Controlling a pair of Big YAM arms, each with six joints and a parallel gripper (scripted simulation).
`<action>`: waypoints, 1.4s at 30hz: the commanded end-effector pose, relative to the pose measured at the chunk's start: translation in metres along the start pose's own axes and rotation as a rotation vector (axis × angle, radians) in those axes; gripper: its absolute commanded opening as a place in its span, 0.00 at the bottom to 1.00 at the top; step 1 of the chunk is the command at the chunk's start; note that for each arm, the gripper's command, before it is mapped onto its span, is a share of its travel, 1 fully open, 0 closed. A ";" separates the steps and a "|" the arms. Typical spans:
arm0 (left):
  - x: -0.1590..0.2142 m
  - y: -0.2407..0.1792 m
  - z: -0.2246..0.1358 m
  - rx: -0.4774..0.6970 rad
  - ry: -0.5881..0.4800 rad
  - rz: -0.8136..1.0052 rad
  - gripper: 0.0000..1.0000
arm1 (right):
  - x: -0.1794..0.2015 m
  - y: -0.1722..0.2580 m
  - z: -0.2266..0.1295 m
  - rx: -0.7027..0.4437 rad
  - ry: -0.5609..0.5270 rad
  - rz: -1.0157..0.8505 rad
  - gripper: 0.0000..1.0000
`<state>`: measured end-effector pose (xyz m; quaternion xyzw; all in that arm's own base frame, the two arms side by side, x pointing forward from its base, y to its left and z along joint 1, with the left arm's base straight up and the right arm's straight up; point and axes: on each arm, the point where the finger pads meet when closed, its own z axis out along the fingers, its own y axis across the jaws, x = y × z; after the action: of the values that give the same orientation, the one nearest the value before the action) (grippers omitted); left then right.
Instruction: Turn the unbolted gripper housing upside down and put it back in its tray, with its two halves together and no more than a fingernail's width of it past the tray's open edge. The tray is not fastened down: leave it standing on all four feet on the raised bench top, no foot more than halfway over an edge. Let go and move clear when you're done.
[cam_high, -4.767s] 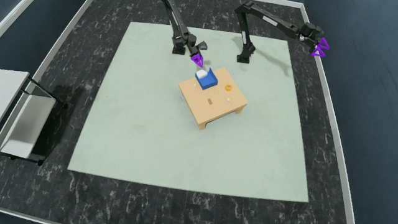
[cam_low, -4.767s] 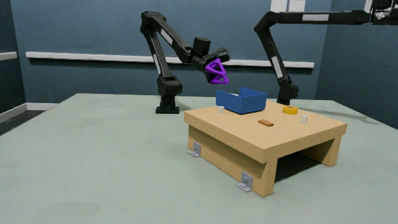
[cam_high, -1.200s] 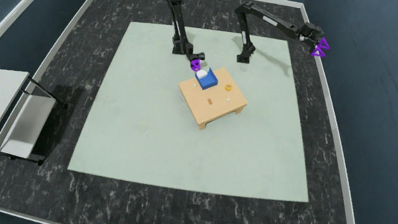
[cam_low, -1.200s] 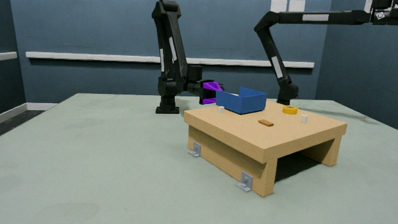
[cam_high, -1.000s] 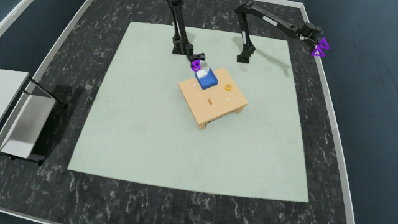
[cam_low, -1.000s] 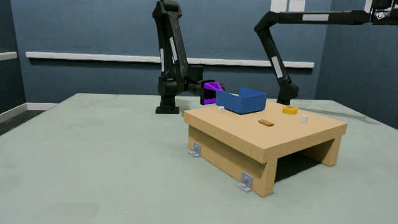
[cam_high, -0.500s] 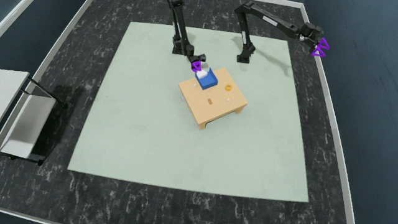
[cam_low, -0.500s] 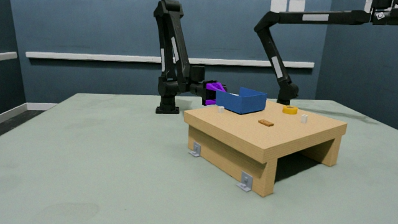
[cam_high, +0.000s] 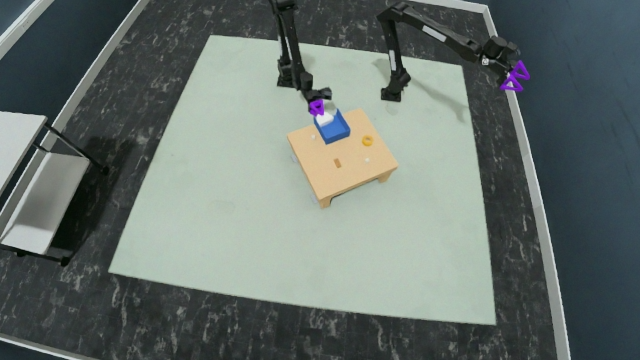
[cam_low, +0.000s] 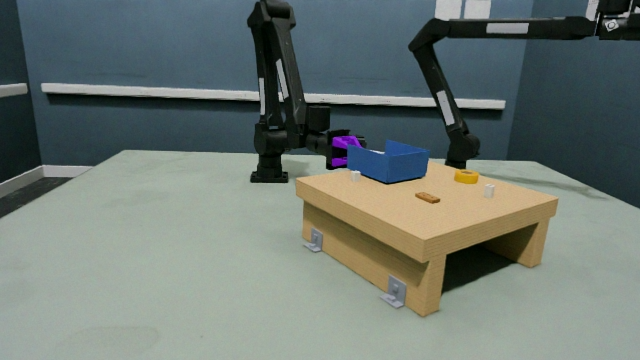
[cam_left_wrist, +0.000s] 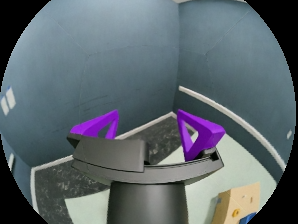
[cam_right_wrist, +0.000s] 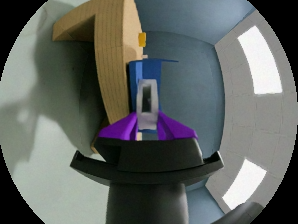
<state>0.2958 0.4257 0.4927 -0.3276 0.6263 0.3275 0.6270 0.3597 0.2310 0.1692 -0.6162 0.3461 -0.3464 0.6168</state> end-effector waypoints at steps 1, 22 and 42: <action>-0.044 0.006 0.002 -0.015 -0.070 0.010 1.00 | 0.000 -0.034 0.017 0.093 -0.002 -0.002 0.27; -0.044 0.006 0.002 -0.015 -0.070 0.010 1.00 | 0.000 -0.050 0.017 0.075 -0.002 -0.002 0.27; -0.044 0.006 0.002 -0.015 -0.070 0.010 1.00 | -0.001 -0.076 0.018 0.081 -0.002 -0.002 0.27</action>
<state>0.2958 0.4257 0.4927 -0.3276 0.6263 0.3275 0.6270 0.3582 0.2300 0.2034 -0.6150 0.3456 -0.3470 0.6180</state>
